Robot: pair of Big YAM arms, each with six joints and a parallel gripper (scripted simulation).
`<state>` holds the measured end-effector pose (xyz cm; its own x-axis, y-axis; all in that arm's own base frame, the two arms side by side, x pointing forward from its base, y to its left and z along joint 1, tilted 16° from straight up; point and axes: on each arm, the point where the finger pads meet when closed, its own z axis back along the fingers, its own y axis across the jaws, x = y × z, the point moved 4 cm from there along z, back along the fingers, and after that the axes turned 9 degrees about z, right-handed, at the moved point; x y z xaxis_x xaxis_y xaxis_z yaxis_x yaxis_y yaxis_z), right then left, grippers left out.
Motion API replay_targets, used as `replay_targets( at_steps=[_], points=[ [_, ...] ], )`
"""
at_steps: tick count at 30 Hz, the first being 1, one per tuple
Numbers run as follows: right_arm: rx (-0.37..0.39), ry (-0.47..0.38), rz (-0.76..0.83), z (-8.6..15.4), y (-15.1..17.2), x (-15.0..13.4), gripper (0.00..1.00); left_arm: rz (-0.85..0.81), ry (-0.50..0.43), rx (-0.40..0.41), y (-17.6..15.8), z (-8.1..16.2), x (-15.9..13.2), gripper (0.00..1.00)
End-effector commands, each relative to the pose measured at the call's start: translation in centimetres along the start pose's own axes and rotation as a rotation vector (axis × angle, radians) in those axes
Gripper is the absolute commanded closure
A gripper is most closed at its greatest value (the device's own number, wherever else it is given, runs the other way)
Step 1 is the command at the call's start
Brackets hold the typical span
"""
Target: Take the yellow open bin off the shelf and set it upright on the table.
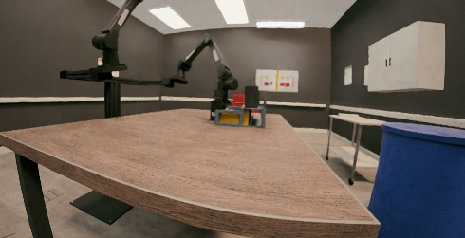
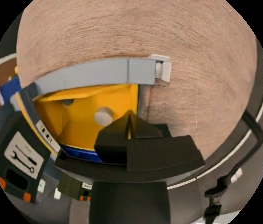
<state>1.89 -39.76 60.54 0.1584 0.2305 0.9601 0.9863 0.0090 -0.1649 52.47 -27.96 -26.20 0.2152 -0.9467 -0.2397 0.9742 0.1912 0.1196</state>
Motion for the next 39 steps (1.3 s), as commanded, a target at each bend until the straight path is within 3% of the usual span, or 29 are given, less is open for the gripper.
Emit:
replay_targets(
  at_steps=[1, 39],
  points=[
    [-0.013, -0.04, -0.011, 0.65, -0.49, 1.15, 0.0, -0.035, 0.052, -0.065, -3.75, -2.35, -0.67, 1.0],
    [-0.013, -0.04, -0.011, 0.65, -0.49, 1.15, 0.0, -0.04, 0.061, -0.077, -4.37, -2.83, -0.92, 1.0]
  ],
)
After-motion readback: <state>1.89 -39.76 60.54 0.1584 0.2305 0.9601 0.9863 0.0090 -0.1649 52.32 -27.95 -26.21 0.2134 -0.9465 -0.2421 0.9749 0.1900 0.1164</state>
